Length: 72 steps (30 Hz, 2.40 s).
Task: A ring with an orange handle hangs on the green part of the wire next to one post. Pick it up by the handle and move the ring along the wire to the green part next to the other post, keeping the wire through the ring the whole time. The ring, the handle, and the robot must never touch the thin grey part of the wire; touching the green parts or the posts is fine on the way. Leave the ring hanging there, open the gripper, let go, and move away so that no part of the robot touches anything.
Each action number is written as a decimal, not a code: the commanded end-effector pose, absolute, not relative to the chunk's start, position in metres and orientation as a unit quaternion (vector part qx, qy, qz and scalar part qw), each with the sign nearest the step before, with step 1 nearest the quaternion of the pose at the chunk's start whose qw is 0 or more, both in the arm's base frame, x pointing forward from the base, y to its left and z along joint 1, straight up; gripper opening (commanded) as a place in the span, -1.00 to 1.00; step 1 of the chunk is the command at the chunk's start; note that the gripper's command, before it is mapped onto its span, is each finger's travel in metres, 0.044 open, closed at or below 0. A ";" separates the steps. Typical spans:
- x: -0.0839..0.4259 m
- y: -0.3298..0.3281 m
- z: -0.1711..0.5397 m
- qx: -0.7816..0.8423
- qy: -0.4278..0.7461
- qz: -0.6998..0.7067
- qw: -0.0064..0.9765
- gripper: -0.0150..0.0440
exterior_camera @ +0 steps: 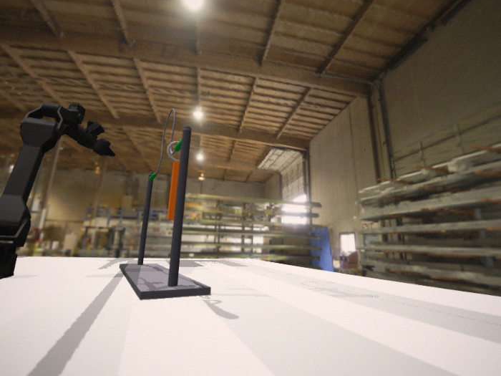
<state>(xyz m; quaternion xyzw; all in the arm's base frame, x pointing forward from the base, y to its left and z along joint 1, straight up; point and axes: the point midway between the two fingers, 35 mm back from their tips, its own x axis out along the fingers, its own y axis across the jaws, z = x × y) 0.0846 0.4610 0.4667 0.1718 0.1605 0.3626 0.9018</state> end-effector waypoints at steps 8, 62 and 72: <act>0.145 0.446 0.474 0.212 0.149 0.322 0.911 0.15; 0.432 -0.081 0.518 0.306 -0.188 -0.112 0.927 0.05; 0.422 -0.164 0.489 0.250 -0.201 -0.154 0.935 0.05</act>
